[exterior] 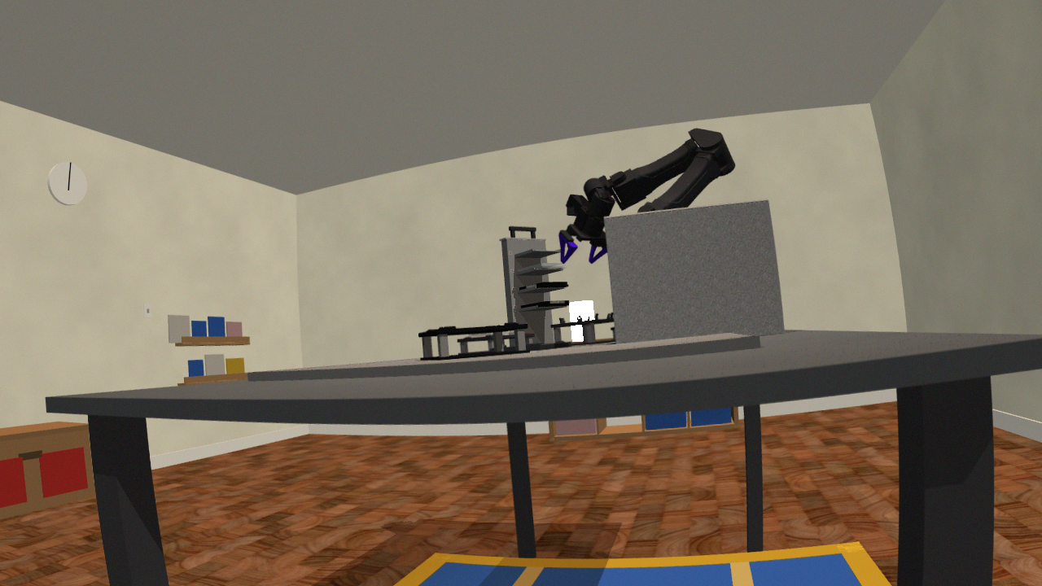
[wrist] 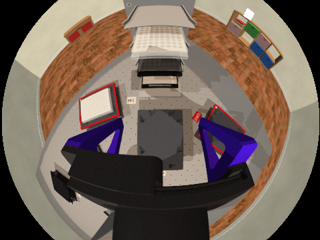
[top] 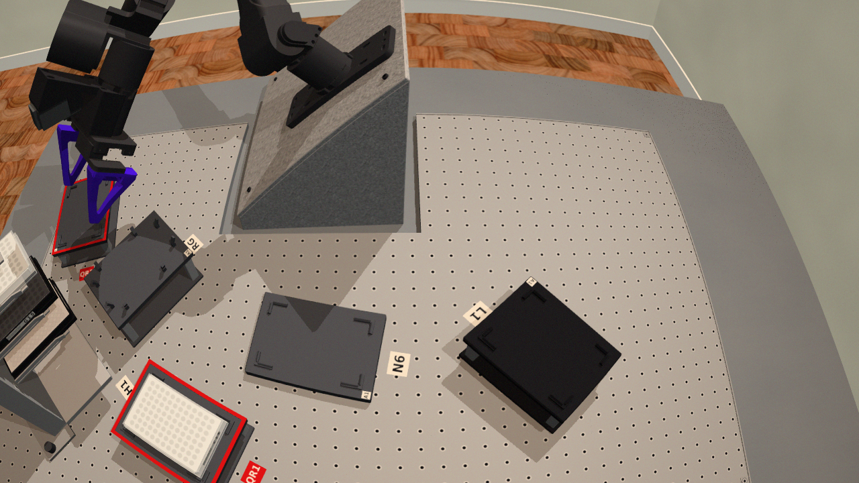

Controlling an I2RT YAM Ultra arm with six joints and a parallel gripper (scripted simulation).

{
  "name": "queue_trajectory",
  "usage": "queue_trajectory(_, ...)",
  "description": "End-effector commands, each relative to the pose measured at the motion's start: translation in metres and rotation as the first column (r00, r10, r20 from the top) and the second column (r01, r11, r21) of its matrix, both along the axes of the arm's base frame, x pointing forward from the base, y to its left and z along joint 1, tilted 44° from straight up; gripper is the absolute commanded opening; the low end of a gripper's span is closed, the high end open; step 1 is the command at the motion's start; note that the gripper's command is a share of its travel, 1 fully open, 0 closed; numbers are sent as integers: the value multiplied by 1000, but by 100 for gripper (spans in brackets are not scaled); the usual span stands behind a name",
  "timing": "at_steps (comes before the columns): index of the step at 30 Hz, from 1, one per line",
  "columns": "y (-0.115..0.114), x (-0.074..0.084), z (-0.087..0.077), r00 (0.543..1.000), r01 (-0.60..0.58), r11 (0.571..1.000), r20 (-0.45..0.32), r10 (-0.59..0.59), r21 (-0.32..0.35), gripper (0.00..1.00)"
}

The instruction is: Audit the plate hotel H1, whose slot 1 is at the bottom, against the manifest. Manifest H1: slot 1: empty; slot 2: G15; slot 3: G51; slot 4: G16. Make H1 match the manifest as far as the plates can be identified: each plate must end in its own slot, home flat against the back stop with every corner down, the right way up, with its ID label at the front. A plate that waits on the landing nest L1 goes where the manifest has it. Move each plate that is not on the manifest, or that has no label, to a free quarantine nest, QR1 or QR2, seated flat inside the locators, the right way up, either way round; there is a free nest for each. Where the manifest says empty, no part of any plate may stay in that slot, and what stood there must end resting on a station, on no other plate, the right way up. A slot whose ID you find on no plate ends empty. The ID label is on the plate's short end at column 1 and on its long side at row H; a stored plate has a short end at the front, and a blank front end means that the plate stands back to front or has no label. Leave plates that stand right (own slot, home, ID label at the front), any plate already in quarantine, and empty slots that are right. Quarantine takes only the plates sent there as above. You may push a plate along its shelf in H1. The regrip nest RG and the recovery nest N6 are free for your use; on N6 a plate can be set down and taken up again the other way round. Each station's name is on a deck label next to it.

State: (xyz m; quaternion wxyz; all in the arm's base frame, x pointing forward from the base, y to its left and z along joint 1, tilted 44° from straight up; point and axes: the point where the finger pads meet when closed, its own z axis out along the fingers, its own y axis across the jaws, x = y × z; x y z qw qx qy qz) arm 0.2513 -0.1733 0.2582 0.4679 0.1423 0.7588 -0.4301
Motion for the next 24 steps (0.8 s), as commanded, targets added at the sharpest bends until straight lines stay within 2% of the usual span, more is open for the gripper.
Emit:
queue_trajectory(1,1,5,6,1000,-14,1000,12,14,-3,100)
queue_trajectory(24,-10,25,18,1000,-14,1000,13,14,-3,100)
